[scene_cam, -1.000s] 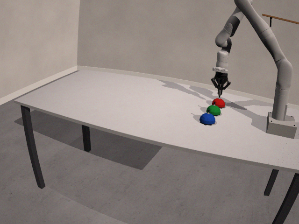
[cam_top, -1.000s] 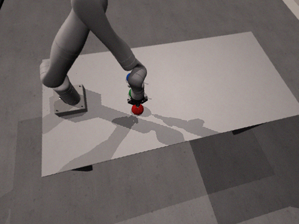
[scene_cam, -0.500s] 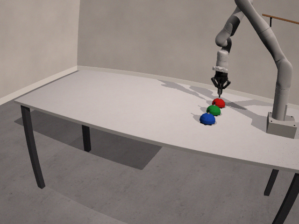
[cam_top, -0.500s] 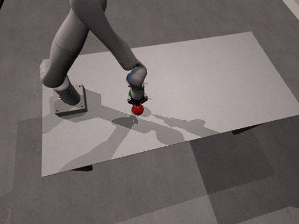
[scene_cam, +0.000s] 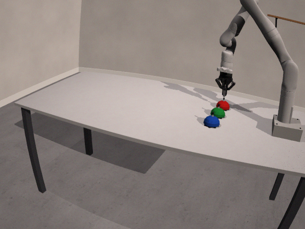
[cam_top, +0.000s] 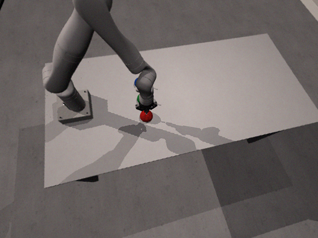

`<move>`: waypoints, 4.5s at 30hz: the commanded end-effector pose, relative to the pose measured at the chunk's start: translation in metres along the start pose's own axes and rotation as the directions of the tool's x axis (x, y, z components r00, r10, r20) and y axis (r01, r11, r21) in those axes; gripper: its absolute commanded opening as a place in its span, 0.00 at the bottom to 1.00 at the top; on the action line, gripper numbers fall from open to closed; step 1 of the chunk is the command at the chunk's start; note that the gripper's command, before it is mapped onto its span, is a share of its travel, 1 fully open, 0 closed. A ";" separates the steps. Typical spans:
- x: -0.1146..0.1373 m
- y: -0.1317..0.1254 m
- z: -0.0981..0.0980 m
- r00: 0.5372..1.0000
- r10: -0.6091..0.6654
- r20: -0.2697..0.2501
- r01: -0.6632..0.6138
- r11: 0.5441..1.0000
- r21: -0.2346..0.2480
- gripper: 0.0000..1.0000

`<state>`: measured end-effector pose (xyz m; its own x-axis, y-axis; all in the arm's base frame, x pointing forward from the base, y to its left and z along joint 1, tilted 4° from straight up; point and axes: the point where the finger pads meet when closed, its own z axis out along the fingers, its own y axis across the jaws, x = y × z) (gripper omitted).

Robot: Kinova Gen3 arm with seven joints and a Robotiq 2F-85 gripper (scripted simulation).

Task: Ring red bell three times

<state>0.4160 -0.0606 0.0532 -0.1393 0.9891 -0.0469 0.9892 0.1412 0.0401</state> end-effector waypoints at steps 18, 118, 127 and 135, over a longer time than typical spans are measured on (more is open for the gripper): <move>0.001 0.000 -0.003 1.000 0.000 -0.002 0.000 1.000 0.002 0.00; 0.000 0.001 0.015 1.000 0.000 0.004 0.000 1.000 -0.002 0.00; 0.000 0.000 0.015 1.000 0.000 0.003 0.000 1.000 0.000 0.00; 0.000 0.000 0.015 1.000 0.000 0.003 0.000 1.000 0.000 0.00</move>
<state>0.4168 -0.0606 0.0405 -0.1377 0.9893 -0.0485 0.9894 0.1397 0.0392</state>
